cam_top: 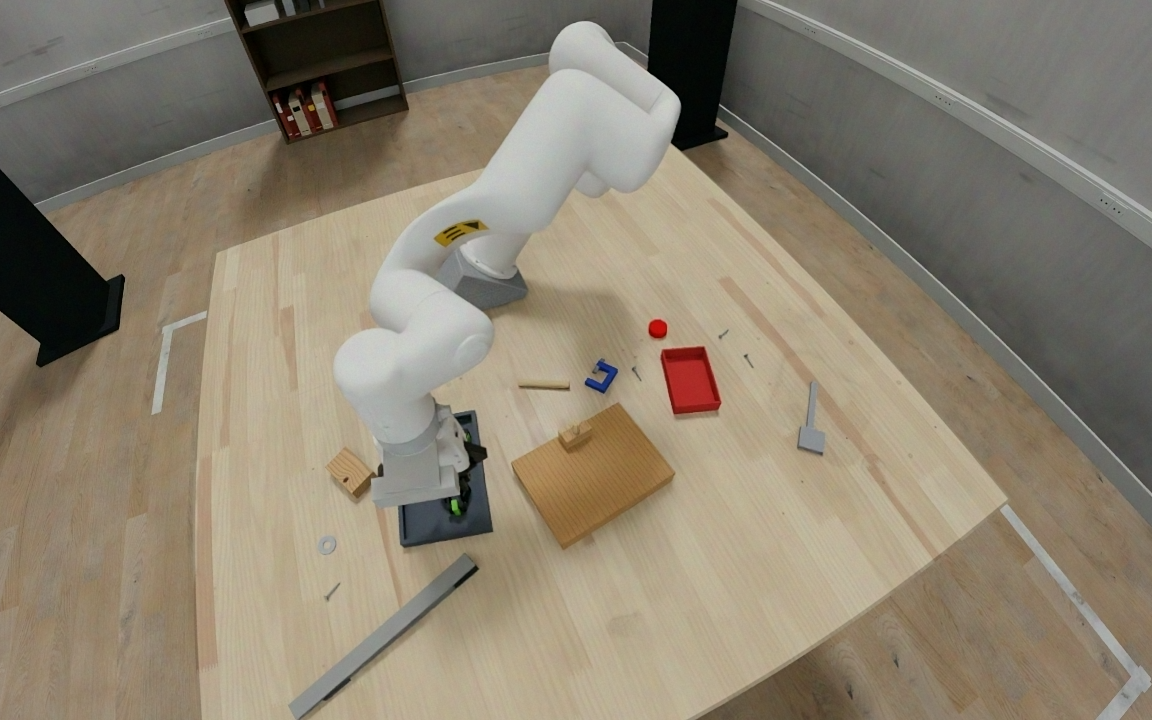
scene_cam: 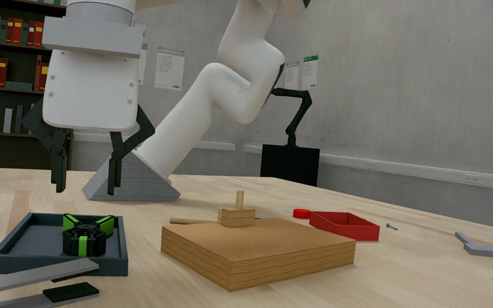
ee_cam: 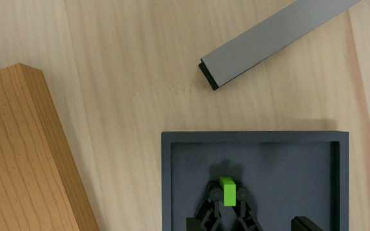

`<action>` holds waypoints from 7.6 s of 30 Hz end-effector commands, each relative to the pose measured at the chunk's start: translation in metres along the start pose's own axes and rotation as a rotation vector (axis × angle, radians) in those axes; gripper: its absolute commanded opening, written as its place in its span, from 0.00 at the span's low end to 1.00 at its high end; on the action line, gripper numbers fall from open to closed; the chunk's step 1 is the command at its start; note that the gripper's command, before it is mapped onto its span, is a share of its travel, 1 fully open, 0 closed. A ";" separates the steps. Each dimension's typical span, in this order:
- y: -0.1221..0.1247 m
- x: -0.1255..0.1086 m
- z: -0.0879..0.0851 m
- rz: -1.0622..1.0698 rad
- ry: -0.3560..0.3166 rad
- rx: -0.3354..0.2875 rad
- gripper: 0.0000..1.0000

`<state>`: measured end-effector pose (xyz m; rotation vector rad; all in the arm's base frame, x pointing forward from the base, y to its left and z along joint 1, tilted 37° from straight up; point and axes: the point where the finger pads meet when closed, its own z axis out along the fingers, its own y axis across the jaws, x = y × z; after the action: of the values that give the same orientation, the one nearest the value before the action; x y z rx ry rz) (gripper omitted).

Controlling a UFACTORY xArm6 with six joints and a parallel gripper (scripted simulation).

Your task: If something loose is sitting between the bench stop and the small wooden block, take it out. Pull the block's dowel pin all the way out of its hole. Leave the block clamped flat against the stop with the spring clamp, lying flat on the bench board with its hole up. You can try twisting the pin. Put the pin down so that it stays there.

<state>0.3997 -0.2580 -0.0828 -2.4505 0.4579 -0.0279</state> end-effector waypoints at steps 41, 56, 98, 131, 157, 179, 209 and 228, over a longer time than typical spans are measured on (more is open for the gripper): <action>0.001 0.002 0.032 -0.001 0.004 -0.002 0.55; 0.001 0.002 0.035 -0.001 0.004 -0.002 0.55; 0.001 0.002 0.054 -0.001 0.004 -0.002 0.55; 0.001 0.002 0.071 -0.001 0.004 -0.002 0.55; 0.001 0.002 0.071 -0.001 0.004 -0.002 0.34; 0.001 0.002 0.071 -0.001 0.004 -0.002 0.14; 0.001 0.002 0.071 -0.001 0.004 -0.002 0.00; 0.001 0.002 0.069 -0.001 0.004 -0.002 0.00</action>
<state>0.4095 -0.2156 -0.1406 -2.4502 0.4578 -0.0276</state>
